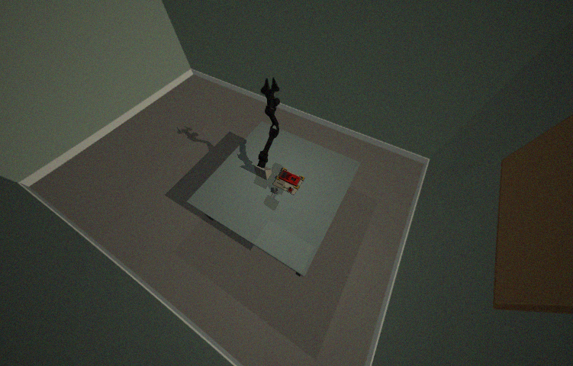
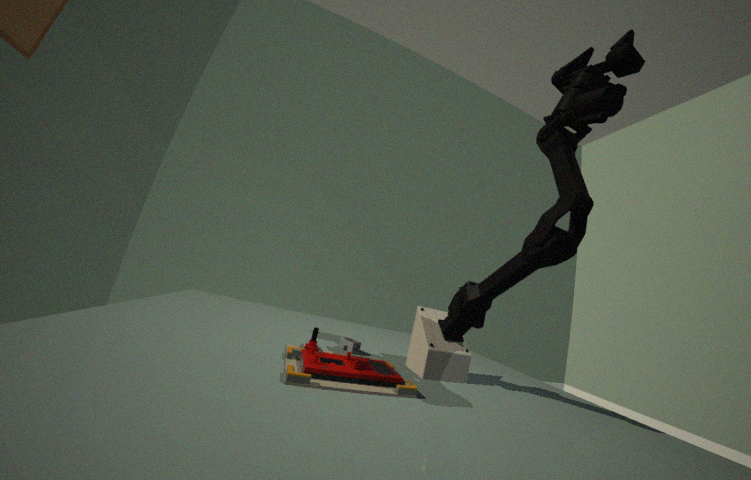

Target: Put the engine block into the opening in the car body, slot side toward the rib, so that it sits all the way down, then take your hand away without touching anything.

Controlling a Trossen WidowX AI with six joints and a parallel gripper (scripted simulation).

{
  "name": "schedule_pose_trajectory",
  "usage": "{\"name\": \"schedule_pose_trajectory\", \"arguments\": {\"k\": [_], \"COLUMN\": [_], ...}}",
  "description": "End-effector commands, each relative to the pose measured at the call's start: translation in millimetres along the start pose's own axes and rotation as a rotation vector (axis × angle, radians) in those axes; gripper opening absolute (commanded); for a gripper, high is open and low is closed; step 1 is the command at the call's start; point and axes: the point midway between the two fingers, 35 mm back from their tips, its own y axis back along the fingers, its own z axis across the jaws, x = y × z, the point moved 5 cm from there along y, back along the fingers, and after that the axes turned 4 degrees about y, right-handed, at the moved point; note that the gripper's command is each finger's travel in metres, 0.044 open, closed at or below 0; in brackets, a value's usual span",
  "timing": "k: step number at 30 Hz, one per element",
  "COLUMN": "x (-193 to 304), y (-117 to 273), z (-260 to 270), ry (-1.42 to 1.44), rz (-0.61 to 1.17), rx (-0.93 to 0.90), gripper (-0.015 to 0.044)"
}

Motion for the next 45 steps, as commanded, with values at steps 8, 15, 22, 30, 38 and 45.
{"name": "schedule_pose_trajectory", "arguments": {"k": [8,15,22,30,38,45], "x": [32.0,54.4,83.2,103.5,134.1,161.7], "y": [13.7,27.2,53.1,78.7,119.2,161.6], "z": [-65.6,-101.6,-152.8,-188.5,-229.1,-258.1], "ry": [0.036,0.057,0.120,0.223,0.260,0.283], "rz": [0.095,0.162,0.289,0.378,0.530,0.673], "rx": [0.187,0.297,0.459,0.565,0.699,0.805], "gripper": [0.0440,0.0440,0.0440,0.0440,0.0440,0.0440]}}
